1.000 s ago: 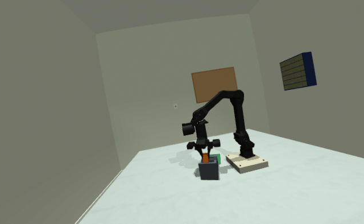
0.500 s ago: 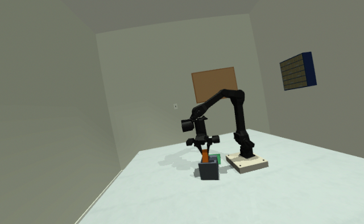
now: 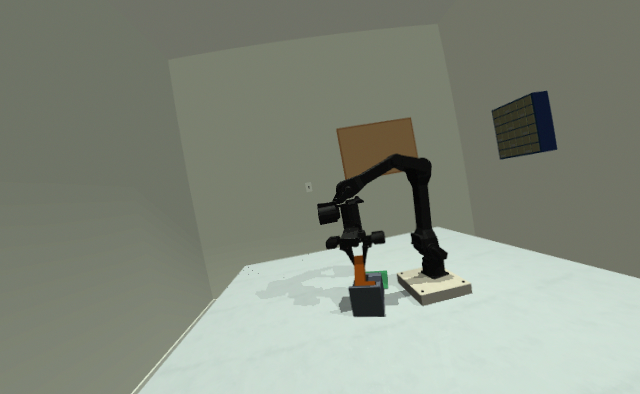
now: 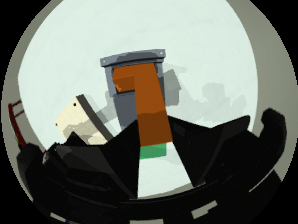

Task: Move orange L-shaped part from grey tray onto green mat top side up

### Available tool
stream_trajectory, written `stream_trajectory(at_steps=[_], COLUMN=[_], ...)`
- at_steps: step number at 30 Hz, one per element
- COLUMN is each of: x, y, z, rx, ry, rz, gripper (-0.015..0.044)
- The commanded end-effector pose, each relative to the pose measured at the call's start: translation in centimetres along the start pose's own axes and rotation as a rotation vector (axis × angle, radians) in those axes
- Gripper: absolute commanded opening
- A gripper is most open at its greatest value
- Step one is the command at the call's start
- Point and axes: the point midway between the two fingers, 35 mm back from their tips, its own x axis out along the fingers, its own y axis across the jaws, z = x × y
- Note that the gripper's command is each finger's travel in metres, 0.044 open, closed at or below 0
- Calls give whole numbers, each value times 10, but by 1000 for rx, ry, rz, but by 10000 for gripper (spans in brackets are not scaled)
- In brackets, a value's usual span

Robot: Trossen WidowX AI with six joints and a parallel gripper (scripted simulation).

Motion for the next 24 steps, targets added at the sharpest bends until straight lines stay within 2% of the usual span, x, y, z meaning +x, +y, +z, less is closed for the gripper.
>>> stream_trajectory(at_steps=[1, 24], x=[-8, -35], y=[0, 0], z=[1, 1], rx=[-3, -3], ry=[-6, -6], rz=[-4, -4], gripper=[0, 0])
